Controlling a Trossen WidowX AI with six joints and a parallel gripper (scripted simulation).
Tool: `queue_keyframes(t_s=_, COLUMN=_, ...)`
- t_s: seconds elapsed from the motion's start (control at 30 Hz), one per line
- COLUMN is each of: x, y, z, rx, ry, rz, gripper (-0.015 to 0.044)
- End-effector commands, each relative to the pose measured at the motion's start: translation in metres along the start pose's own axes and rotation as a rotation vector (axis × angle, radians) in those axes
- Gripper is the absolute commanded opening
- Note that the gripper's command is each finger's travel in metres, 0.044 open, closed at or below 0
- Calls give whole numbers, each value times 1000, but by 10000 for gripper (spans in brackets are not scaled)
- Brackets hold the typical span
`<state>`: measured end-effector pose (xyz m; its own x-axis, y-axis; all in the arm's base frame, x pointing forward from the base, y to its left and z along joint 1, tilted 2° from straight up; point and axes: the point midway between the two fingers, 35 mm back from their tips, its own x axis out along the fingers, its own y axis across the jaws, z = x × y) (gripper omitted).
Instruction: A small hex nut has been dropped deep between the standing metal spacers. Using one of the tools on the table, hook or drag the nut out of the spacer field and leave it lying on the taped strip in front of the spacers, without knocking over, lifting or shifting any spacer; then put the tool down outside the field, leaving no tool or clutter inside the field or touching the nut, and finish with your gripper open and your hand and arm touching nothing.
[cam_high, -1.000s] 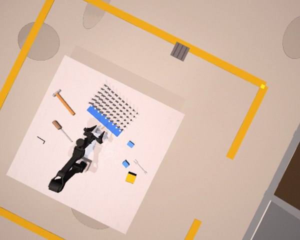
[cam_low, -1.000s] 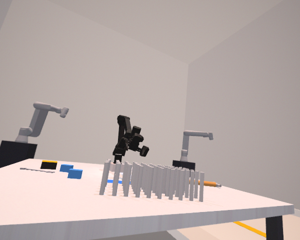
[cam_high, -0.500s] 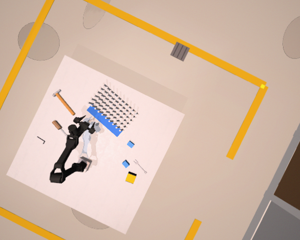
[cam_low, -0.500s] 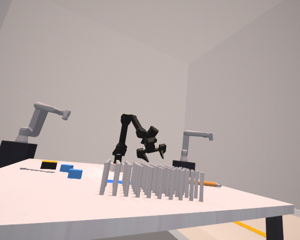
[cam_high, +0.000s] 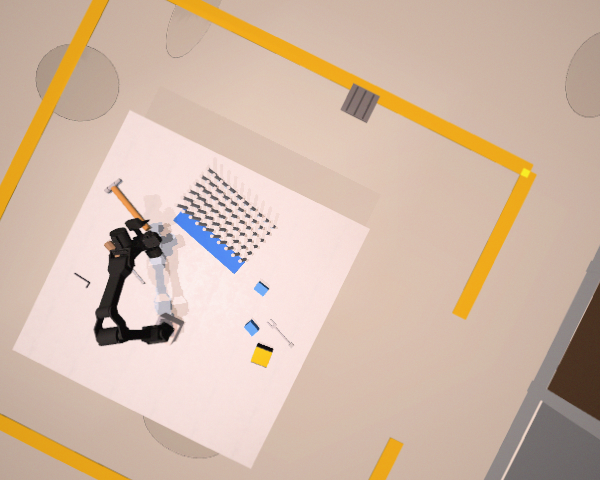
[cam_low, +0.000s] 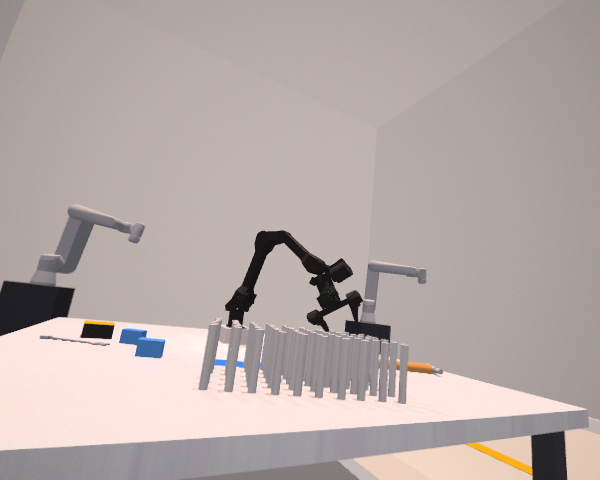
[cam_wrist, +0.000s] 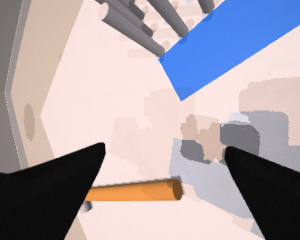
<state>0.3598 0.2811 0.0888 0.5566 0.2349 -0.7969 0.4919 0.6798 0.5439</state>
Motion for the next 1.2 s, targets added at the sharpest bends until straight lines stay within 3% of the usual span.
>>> queue_keyframes(t_s=0.0, x=-2, y=19, z=-71, rx=286, ry=117, rz=-124, gripper=440)
queue_keyframes(t_s=0.37, x=-18, y=20, z=-165, rx=668, ry=133, rz=-370, gripper=440)
queue_keyframes(t_s=0.77, x=-53, y=-7, z=-257, rx=1058, ry=-55, rz=-626, gripper=440)
queue_keyframes(t_s=1.17, x=-55, y=-9, z=-261, rx=1076, ry=-69, rz=-636, gripper=440)
